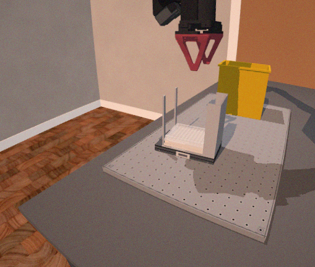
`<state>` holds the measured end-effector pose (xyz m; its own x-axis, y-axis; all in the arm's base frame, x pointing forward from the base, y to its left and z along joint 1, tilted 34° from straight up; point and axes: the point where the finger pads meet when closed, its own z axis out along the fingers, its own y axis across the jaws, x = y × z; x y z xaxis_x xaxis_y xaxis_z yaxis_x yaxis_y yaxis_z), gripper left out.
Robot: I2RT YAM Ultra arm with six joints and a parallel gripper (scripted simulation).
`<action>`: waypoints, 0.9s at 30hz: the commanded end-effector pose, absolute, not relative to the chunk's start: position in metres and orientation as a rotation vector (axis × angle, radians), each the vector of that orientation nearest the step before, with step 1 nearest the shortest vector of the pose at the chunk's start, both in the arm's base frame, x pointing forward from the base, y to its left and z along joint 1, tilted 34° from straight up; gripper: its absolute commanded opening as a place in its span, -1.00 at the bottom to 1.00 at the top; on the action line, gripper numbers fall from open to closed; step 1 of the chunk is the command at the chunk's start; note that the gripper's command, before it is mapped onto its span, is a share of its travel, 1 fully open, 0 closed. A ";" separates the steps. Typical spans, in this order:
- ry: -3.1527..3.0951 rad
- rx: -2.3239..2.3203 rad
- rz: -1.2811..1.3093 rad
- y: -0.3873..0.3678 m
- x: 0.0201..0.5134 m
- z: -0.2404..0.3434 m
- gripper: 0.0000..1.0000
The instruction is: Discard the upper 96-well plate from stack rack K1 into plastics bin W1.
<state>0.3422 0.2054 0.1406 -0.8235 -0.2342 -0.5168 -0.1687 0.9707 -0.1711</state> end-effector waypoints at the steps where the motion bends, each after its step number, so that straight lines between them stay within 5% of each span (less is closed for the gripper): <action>1: 2.481 -0.298 -0.120 0.214 0.350 0.168 1.00; 27: 2.488 -0.298 -0.126 0.212 0.349 0.167 1.00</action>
